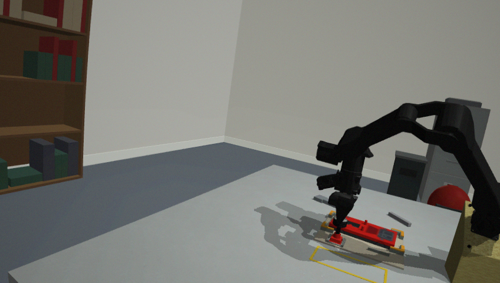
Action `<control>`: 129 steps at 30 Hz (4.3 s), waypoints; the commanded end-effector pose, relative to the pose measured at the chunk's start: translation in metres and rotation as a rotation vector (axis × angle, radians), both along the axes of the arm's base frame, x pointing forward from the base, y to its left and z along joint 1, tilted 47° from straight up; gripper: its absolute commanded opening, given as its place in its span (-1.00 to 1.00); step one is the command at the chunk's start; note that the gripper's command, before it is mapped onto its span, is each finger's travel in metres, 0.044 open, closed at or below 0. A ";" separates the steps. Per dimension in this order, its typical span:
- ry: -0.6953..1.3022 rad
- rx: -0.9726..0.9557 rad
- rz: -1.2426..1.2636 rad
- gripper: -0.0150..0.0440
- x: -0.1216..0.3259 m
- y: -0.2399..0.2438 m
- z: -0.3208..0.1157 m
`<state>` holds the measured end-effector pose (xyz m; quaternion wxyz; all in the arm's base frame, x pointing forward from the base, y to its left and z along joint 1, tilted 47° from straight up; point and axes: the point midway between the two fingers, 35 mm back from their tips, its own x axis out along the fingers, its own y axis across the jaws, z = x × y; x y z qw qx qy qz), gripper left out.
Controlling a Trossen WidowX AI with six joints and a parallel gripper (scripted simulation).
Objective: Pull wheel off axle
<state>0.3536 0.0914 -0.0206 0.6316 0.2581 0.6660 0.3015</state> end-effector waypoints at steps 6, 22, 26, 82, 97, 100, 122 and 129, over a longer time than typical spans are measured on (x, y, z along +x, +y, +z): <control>-0.002 -0.004 0.003 -0.49 0.000 -0.002 0.002; -0.002 -0.004 0.002 -0.49 0.001 -0.011 0.010; -0.002 -0.004 0.002 -0.49 0.002 -0.025 0.023; 0.001 -0.003 0.002 -0.49 -0.058 0.070 0.064; -0.003 0.009 0.008 -0.40 -0.065 0.107 0.034; -0.003 0.009 0.008 -0.14 -0.065 0.107 0.034; 0.004 -0.012 -0.004 0.97 -0.089 0.030 0.072; 0.006 -0.002 0.002 1.00 -0.135 -0.004 0.078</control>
